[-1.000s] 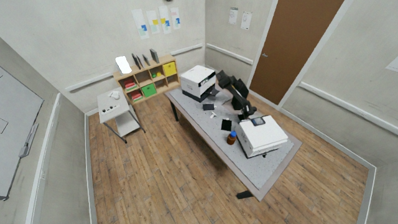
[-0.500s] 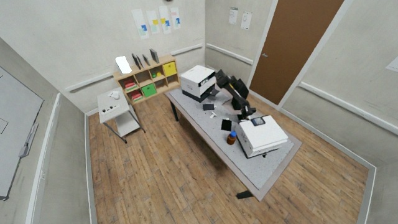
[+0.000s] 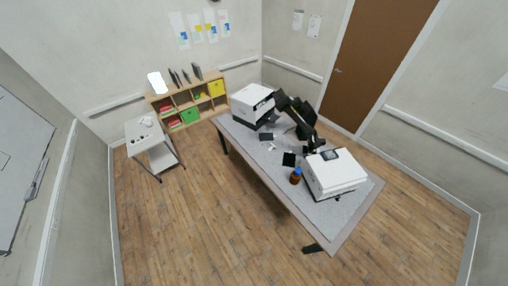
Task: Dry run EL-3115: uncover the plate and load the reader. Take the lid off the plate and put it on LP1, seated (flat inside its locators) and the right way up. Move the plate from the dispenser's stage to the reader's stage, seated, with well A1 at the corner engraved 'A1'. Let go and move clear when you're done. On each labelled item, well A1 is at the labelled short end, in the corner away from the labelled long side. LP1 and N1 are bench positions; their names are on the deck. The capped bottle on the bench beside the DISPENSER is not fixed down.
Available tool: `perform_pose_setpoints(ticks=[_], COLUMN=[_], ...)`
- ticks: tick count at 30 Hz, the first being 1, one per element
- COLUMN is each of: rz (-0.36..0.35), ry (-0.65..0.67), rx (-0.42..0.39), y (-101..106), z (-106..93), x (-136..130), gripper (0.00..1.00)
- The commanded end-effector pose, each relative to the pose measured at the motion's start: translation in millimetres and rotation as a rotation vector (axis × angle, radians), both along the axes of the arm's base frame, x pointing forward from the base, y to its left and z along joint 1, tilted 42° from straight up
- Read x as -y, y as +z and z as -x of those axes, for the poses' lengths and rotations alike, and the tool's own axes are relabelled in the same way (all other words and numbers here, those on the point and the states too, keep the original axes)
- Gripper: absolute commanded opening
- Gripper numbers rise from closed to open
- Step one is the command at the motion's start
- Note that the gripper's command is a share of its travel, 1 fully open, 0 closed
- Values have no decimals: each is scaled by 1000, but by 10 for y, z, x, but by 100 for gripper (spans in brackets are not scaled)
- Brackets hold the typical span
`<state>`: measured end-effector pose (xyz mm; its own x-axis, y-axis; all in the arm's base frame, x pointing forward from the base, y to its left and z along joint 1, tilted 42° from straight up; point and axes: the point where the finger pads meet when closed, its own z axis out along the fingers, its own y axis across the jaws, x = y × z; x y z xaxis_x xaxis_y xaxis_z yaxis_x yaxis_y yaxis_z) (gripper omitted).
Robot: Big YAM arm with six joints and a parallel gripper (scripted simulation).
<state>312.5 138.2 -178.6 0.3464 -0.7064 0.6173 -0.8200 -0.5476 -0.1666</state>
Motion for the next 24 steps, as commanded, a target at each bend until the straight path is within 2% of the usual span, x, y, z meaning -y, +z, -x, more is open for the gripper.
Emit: perform_pose_setpoints(ticks=[1, 9, 12, 16, 22, 24], rz=[-52, -82, -87, -111, -161, -164], ry=[-52, -133, -144, -165, -218, -243], rx=[46, 65, 68, 88, 128, 137], y=[84, 167, 165, 242, 181, 234], z=[-111, -117, -110, -236, -211, -234], x=[-43, 88, 90, 68, -5, 76], gripper=[85, 85, 85, 85, 85, 85])
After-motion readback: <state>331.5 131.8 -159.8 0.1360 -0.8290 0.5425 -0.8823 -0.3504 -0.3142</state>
